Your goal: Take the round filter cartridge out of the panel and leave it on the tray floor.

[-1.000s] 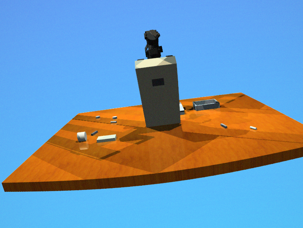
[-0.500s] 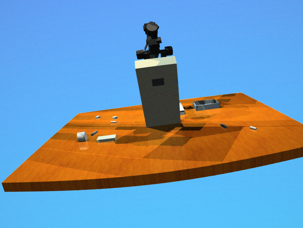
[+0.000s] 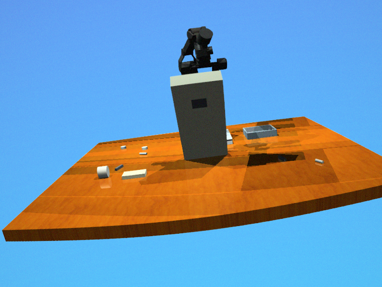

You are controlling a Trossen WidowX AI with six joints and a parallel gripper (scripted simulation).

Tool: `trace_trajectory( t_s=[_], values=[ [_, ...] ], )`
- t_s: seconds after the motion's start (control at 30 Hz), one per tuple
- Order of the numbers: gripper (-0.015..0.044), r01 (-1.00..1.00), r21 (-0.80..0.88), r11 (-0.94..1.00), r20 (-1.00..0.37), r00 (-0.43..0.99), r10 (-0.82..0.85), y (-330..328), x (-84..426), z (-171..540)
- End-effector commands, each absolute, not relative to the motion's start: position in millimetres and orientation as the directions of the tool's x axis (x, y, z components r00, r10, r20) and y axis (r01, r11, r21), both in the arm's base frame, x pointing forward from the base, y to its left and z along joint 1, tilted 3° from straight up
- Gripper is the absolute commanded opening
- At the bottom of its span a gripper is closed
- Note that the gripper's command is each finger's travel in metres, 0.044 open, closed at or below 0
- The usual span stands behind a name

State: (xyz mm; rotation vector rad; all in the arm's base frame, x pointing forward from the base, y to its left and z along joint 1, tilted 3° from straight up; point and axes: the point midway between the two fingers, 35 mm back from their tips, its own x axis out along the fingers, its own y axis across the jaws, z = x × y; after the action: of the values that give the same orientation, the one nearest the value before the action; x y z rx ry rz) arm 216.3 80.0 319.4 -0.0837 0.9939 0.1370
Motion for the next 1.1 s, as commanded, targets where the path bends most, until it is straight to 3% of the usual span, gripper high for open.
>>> trace_trajectory(
  t_s=[0.0,0.43,1.07],
  values=[
    [0.0000,-0.145,-0.009,0.989,-0.837,0.542,0.072,92,216,319],
    [0.0000,-0.171,-0.009,0.985,-0.837,0.540,0.086,118,209,314],
    [0.0000,-0.617,-0.030,0.787,-0.846,0.435,0.308,195,158,295]
  ],
)
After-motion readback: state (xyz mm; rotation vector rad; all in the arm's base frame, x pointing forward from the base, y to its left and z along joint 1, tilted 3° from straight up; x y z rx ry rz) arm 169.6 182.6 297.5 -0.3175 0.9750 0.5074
